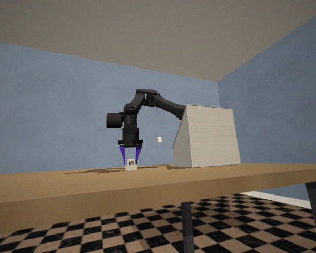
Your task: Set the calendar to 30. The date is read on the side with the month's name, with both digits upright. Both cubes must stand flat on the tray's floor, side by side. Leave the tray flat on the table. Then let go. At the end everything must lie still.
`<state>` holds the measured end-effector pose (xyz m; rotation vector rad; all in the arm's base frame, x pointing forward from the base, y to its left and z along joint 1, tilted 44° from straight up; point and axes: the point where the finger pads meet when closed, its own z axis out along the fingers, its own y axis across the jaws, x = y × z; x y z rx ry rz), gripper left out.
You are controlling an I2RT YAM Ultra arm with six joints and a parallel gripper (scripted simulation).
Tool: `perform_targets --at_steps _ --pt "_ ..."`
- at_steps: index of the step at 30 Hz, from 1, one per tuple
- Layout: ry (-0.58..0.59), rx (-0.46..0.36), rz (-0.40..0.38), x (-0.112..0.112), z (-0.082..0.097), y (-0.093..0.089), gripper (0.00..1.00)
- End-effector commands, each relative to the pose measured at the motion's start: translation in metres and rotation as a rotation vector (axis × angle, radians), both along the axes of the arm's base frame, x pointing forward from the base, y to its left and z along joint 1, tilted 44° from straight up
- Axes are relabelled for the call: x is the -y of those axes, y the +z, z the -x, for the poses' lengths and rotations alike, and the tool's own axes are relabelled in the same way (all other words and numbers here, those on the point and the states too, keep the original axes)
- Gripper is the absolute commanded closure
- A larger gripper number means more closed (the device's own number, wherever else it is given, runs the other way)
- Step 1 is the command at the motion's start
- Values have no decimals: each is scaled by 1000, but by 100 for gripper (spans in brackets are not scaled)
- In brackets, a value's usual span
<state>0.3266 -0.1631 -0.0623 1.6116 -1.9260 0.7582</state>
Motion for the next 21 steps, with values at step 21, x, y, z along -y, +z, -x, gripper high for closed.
perform_targets --at_steps 21 --pt "6 6 -2 -2 -2 1 73"
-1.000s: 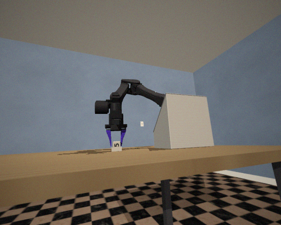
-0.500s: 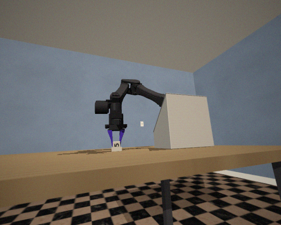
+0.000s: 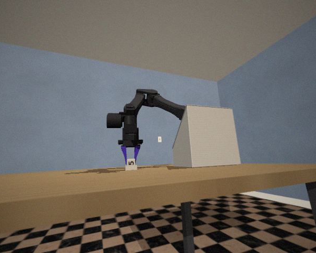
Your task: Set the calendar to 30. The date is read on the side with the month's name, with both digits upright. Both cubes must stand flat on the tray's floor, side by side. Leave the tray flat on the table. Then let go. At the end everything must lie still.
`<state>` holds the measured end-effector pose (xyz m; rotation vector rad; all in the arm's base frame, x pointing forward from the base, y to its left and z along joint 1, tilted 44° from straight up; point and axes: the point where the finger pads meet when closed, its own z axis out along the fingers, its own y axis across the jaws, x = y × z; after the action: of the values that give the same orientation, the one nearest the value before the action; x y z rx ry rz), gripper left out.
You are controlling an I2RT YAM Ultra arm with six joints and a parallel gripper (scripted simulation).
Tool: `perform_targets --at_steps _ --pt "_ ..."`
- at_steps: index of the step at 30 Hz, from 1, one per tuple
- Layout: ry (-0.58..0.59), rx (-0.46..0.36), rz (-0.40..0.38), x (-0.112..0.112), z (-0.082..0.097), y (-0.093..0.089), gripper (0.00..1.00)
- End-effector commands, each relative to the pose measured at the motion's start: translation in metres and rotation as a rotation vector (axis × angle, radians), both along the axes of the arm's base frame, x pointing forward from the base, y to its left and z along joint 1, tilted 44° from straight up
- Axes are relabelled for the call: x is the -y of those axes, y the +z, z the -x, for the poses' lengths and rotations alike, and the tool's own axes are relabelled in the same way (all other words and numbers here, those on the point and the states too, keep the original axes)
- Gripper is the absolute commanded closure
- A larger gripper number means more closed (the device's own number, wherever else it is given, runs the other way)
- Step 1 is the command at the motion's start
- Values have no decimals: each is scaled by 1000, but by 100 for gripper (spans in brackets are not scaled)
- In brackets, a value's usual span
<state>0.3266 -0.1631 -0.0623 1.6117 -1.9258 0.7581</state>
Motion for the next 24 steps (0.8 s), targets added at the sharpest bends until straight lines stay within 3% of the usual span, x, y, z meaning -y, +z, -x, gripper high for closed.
perform_targets --at_steps 1,20,24 --pt "6 6 -2 -2 -2 1 73" --pt "6 6 -2 -2 -2 2 73" --pt "6 6 -2 -10 -3 9 73"
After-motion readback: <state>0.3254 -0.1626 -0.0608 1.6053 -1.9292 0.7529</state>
